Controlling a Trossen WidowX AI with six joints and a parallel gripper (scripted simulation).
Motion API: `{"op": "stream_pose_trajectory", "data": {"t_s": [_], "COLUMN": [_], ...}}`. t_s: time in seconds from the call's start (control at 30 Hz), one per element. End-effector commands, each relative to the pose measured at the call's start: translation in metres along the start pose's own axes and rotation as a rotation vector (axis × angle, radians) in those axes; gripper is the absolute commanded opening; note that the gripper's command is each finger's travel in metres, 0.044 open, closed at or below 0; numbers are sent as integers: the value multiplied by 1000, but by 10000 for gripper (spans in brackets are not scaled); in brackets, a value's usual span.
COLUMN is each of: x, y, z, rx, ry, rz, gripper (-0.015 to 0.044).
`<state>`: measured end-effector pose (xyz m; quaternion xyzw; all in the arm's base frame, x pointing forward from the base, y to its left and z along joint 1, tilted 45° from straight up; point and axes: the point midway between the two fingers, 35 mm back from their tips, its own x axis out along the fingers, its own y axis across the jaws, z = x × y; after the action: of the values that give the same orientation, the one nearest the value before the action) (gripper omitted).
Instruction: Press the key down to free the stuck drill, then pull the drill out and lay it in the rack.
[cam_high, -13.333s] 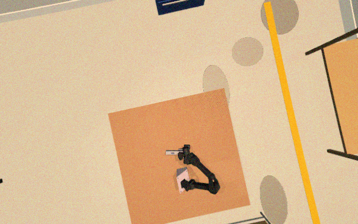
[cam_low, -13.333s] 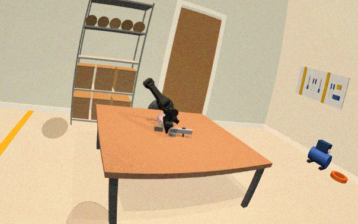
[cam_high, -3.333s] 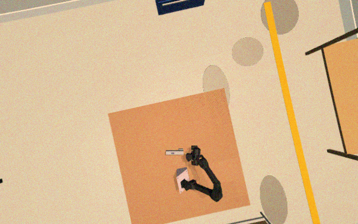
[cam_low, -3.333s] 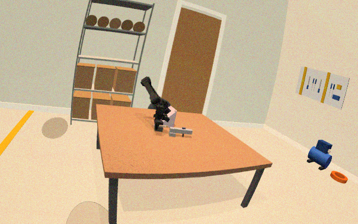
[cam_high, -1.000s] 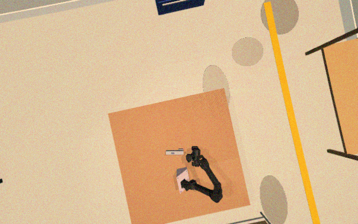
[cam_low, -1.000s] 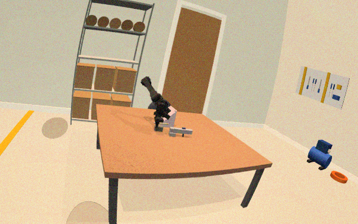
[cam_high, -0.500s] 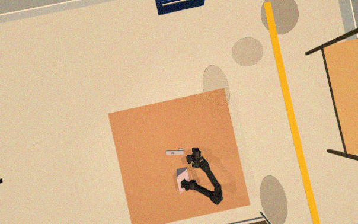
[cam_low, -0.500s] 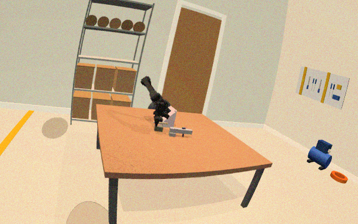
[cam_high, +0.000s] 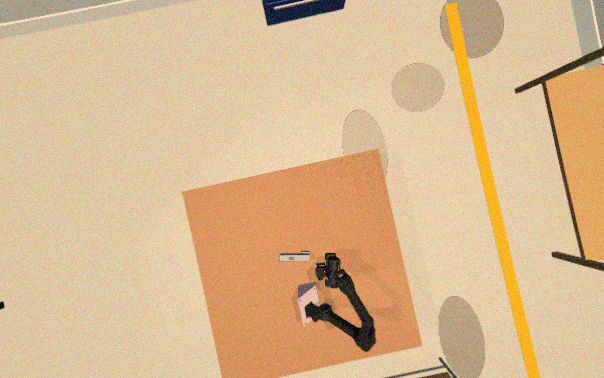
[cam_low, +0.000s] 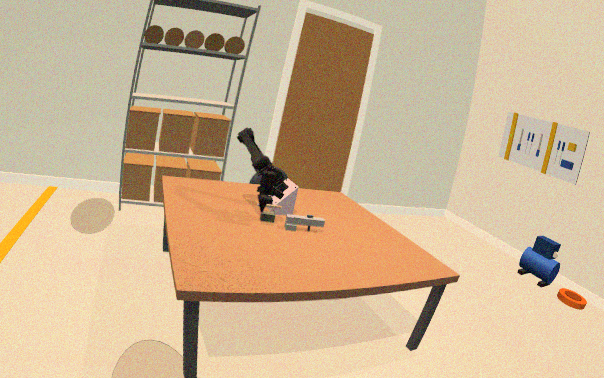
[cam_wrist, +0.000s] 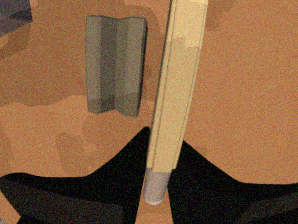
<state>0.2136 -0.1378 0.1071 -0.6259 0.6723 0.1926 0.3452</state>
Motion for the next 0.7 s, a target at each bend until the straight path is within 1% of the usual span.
{"op": "stream_pose_trajectory", "data": {"t_s": [0.0, 0.67], "x": [-1, -2], "y": [7, 36], "z": [-2, -11], "rx": [-1, -2], "ry": [-2, -2], "rz": [-5, -4], "gripper": [0, 0]}}
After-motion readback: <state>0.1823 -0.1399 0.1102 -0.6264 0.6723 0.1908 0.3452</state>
